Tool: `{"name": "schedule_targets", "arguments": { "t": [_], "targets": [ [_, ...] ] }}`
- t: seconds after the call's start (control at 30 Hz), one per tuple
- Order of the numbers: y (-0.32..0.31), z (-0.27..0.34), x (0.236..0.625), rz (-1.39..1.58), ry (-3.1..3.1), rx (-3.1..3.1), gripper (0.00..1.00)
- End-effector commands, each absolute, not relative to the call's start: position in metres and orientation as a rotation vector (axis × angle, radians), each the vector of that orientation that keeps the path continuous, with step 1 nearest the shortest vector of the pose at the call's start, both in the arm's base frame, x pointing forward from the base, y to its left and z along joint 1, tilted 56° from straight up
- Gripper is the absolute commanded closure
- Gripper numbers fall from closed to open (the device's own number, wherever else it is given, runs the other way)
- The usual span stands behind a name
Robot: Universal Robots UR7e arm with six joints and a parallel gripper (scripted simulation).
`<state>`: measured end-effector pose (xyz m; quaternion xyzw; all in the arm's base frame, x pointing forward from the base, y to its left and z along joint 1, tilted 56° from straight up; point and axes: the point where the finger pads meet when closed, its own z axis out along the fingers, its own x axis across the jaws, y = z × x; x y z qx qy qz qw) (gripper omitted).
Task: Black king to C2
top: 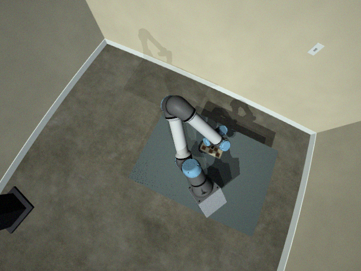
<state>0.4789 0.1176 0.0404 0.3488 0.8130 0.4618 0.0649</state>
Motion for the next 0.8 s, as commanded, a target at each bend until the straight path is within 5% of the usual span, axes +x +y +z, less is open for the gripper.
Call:
{"name": "schedule_targets", "arguments": {
  "t": [0.0, 0.77],
  "targets": [
    [0.123, 0.0363, 0.4828, 1.393, 2.452, 1.052, 1.0],
    [0.1291, 0.0316, 0.4866, 1.393, 2.452, 1.052, 1.0]
  ]
}}
